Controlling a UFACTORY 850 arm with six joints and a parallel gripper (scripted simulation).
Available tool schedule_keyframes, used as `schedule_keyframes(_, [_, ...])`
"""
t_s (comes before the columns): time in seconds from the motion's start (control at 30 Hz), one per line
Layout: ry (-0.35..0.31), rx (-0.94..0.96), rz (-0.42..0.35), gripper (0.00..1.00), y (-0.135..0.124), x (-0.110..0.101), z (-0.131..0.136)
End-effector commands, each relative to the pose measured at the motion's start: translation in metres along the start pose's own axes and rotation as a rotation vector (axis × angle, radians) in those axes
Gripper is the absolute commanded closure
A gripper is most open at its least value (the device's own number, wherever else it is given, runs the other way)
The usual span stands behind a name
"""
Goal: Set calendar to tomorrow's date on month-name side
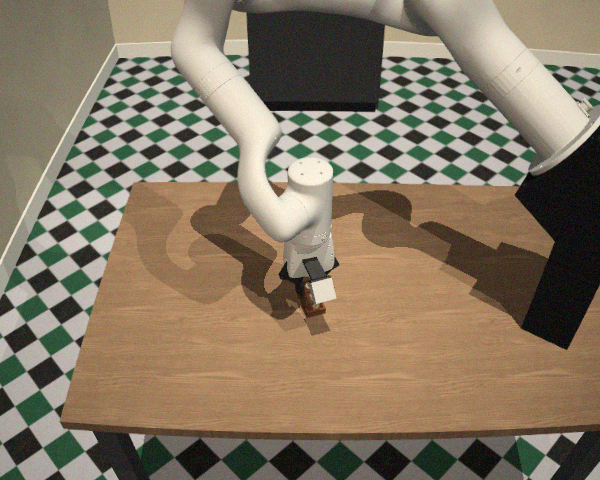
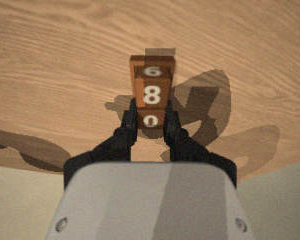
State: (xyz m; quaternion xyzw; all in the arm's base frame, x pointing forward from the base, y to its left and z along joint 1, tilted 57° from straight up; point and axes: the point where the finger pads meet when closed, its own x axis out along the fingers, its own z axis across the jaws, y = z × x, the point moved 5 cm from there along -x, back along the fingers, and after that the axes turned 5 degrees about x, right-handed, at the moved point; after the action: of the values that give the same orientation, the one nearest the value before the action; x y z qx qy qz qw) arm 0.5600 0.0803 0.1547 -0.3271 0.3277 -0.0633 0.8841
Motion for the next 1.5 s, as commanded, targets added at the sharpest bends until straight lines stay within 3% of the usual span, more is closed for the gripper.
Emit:
schedule_keyframes(0.0, [0.0, 0.0, 0.0, 0.73, 0.0001, -0.0003, 0.0002])
schedule_keyframes(0.5, [0.0, 0.0, 0.0, 0.73, 0.0001, -0.0003, 0.0002])
schedule_keyframes(1.0, [0.0, 0.0, 0.0, 0.53, 0.0001, -0.0003, 0.0002])
schedule_keyframes(1.47, [0.0, 0.0, 0.0, 0.53, 0.0001, -0.0021, 0.0002])
